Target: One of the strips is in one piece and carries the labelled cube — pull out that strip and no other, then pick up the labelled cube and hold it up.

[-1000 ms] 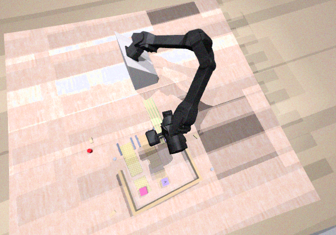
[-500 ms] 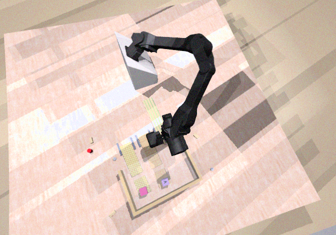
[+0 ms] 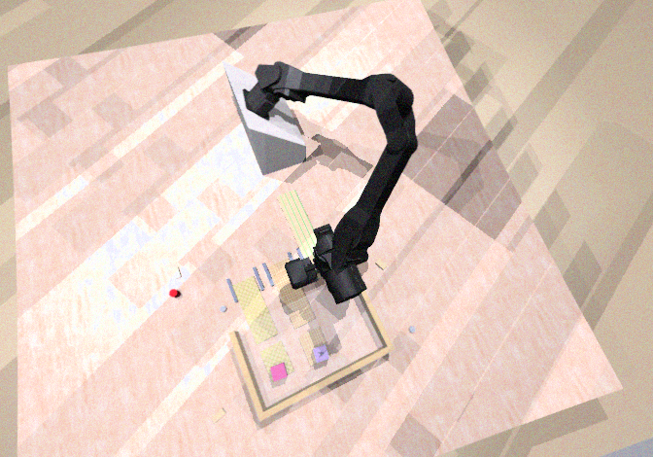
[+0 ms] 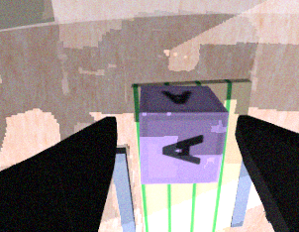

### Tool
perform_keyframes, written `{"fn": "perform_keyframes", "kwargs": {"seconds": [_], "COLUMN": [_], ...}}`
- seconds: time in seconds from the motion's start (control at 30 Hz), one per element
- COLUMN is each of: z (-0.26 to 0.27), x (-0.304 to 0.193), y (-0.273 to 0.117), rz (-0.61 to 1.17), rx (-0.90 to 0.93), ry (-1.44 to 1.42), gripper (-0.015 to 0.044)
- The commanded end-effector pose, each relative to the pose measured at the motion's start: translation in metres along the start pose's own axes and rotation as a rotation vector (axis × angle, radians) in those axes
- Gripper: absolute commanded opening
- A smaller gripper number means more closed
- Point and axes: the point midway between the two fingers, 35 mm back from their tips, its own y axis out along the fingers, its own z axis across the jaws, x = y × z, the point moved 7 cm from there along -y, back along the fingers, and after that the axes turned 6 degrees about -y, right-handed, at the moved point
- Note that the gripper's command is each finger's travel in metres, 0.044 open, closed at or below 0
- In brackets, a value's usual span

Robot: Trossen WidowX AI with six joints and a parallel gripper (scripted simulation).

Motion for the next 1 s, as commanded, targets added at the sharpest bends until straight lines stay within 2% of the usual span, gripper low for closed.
{"fn": "perform_keyframes", "kwargs": {"seconds": [0.0,0.1,0.23,0.47,0.6,0.97], "z": [0.000,0.000,0.000,0.000,0.000,0.000], "x": [-0.001,-0.001,-0.001,-0.001,-0.003,-0.043], "y": [0.007,0.008,0.006,0.006,0.004,-0.026], "rz": [0.001,0.001,0.002,0.002,0.002,0.004], "rx": [0.005,0.006,0.001,0.001,0.001,0.002], "ry": [0.005,0.005,0.000,0.000,0.001,0.005], "gripper": [0.0250,0.0250,0.0145,0.0098,0.0000,0.0000]}}
